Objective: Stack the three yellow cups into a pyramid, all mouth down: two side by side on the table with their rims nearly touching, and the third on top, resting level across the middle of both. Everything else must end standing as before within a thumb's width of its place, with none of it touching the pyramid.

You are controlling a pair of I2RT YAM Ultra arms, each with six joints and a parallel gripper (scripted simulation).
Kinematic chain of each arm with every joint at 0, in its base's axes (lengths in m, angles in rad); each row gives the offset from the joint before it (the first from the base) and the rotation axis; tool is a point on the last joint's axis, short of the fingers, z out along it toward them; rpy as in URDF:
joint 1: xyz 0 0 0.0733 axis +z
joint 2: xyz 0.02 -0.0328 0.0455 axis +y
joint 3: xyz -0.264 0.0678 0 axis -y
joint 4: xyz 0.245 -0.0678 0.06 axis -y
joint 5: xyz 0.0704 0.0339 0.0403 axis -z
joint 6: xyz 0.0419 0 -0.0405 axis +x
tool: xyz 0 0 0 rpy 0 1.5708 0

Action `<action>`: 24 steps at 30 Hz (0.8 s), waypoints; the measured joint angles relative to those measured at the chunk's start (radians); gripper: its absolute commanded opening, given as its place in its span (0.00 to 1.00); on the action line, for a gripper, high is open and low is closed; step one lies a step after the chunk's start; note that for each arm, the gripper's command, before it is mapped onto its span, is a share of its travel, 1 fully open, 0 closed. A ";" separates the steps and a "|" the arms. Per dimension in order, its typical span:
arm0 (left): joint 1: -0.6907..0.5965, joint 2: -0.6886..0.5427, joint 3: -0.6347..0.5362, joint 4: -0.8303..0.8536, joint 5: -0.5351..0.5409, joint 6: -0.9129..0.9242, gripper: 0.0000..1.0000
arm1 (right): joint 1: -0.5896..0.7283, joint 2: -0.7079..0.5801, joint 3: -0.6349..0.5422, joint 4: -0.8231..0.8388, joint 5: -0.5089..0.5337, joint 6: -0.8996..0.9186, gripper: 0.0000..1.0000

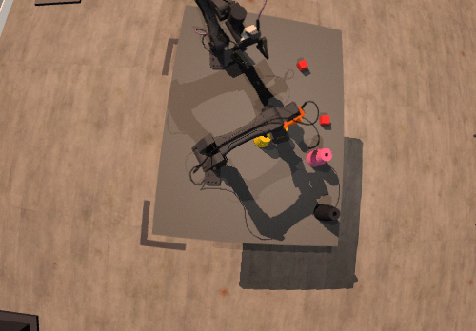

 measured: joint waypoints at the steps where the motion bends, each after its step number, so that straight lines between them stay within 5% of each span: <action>1: 0.000 0.000 0.000 0.000 0.000 0.000 1.00 | 0.000 -0.001 0.021 -0.018 0.000 0.001 1.00; 7: 0.000 0.000 0.000 0.001 0.000 -0.001 1.00 | 0.010 -0.030 0.122 -0.089 0.000 0.006 1.00; 13: 0.027 0.000 0.000 0.034 0.002 0.004 1.00 | 0.011 -0.072 0.080 -0.018 -0.002 0.014 1.00; 24: 0.439 0.135 0.025 0.190 0.011 0.051 1.00 | 0.001 -0.352 -0.187 0.256 -0.014 0.030 1.00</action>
